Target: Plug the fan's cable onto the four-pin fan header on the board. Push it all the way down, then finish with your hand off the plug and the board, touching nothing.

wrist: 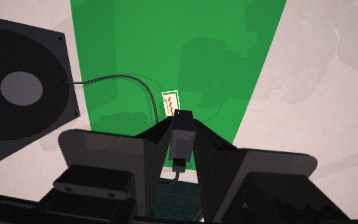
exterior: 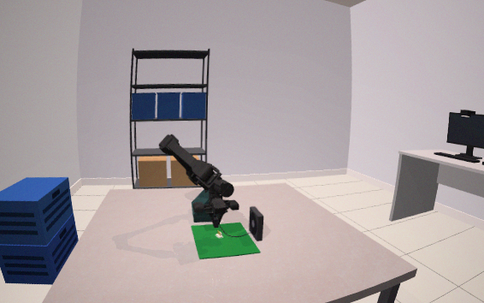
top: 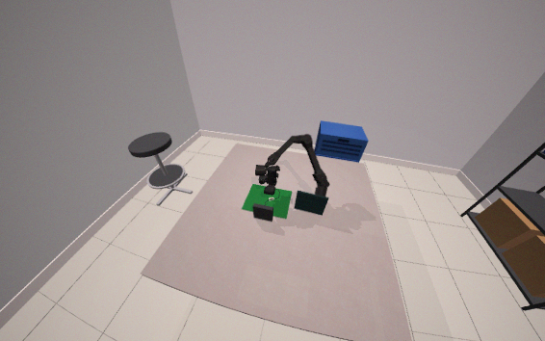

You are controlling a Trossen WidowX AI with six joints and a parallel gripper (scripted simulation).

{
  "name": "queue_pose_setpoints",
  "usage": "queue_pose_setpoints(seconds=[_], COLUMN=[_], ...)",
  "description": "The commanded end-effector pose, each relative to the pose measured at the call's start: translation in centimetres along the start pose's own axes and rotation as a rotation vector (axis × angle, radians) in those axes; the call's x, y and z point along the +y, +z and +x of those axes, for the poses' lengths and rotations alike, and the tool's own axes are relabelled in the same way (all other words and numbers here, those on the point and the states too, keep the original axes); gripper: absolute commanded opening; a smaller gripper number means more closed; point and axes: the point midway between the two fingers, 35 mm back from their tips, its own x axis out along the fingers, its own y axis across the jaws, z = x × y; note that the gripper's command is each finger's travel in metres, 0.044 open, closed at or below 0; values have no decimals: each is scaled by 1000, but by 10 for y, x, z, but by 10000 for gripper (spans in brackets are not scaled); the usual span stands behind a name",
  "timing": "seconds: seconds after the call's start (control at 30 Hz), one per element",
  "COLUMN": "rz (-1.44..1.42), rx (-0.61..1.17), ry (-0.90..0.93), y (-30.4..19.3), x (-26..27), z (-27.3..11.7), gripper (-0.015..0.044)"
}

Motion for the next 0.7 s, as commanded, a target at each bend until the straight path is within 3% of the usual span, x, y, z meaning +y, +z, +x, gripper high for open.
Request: queue_pose_setpoints(seconds=[0.0, 0.13, 0.67], rz=[-149, -264, -274], rx=[4, 5, 4], ry=[1, 1, 1], y=[-3, -5, 0], x=[9, 15, 17], z=[2, 2, 1], gripper=[0, 0, 0])
